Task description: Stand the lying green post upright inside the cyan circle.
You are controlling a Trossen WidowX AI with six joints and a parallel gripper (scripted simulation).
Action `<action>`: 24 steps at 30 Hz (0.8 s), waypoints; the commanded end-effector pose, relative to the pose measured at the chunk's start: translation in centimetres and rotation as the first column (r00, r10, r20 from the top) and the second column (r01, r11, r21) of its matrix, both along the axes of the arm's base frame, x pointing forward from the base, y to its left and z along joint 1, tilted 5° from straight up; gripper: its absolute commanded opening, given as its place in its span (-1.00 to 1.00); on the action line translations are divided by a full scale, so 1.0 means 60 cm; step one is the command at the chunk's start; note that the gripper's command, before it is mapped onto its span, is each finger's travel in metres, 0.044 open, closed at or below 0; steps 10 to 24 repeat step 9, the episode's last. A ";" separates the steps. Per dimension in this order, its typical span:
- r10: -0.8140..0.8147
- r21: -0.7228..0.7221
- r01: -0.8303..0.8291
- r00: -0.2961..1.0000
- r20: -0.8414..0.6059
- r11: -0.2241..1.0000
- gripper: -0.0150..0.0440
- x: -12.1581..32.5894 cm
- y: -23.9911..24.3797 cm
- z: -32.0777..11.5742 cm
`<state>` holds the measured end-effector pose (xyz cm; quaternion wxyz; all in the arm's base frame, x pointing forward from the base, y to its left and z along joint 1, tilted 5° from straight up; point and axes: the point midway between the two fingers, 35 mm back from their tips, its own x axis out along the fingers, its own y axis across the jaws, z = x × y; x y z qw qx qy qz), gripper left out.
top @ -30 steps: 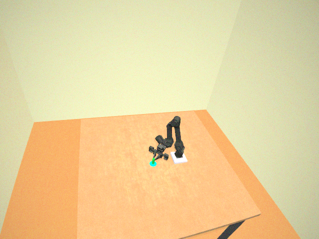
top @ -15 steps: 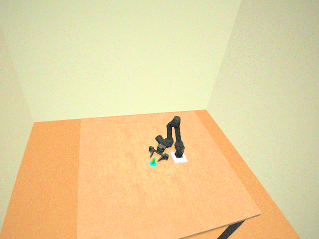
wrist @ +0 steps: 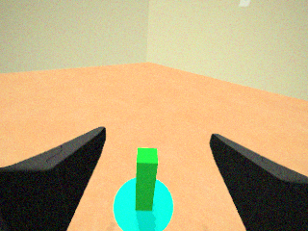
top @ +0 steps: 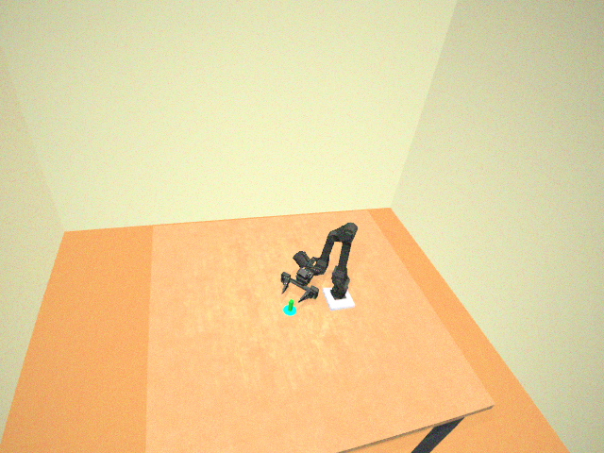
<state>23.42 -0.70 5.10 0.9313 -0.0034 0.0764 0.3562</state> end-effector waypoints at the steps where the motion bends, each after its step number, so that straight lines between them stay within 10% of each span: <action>1: -0.002 -0.003 0.002 1.000 0.002 1.000 0.86 0.004 -0.003 0.019; 24: -0.001 -0.004 0.001 1.000 0.004 1.000 0.86 0.004 -0.002 0.061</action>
